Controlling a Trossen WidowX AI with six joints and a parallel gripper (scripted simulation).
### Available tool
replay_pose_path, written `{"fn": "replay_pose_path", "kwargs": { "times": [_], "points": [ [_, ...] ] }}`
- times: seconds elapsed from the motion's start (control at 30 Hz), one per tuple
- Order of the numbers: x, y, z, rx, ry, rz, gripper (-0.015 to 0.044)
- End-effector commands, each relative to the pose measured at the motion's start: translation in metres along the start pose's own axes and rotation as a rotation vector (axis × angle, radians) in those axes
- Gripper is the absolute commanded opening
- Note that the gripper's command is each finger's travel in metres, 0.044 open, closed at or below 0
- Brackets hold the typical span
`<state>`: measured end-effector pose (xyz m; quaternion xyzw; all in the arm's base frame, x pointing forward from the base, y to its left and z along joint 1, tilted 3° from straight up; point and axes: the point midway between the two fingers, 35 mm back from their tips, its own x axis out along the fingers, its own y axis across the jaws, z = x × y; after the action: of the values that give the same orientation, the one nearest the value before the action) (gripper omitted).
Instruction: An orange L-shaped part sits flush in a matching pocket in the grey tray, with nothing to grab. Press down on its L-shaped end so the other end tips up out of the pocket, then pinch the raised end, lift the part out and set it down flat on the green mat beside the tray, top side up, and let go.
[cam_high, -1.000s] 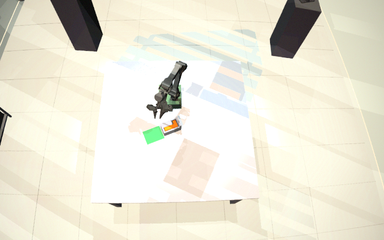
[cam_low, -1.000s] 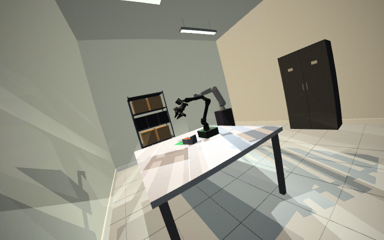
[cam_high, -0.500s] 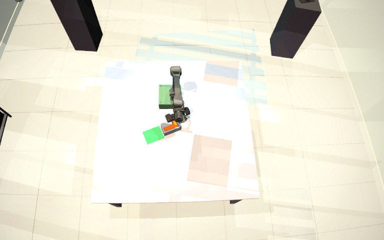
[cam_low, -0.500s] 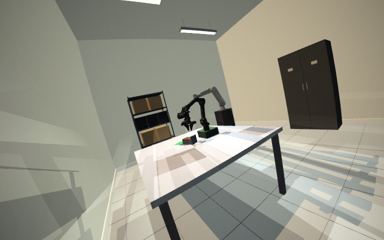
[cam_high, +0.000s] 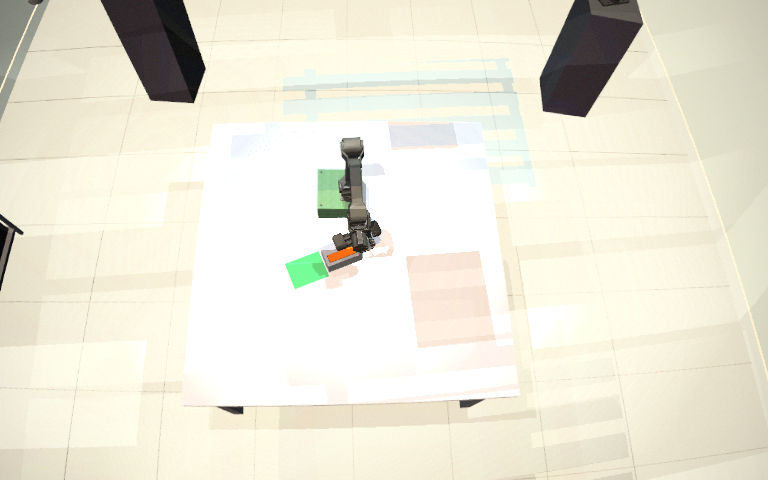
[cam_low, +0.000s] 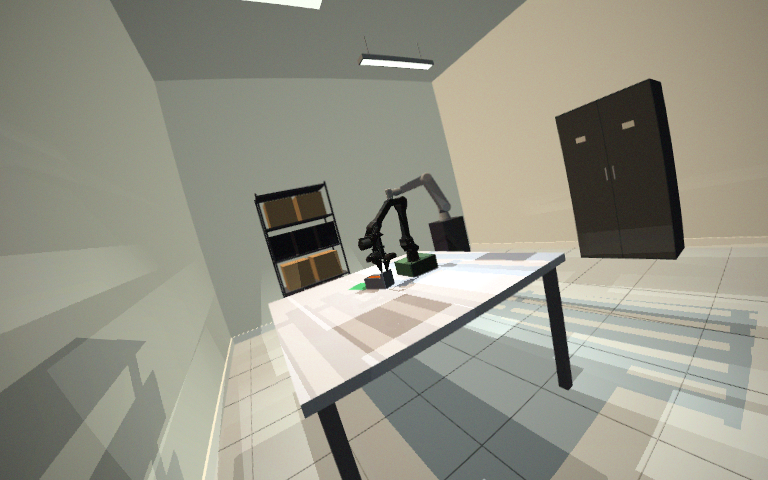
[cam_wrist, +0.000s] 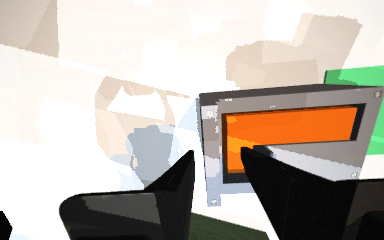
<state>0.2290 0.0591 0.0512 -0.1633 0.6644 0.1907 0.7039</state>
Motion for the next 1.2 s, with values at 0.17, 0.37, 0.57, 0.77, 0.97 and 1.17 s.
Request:
{"fn": "replay_pose_path", "kwargs": {
  "times": [0.17, 0.37, 0.57, 0.77, 0.97, 1.17],
  "points": [
    [0.016, 0.001, -0.002, 0.004, 0.001, -0.004, 0.018],
    [0.023, 0.001, -0.002, 0.004, 0.001, -0.004, 0.018],
    [0.033, 0.001, -0.002, 0.004, 0.001, -0.004, 0.018],
    [0.042, 0.001, -0.002, 0.004, 0.001, -0.004, 0.018],
    [0.051, 0.001, -0.003, 0.004, 0.001, -0.004, 0.018],
    [0.052, 0.001, -0.003, 0.004, 0.001, -0.004, 0.018]
  ]
}}
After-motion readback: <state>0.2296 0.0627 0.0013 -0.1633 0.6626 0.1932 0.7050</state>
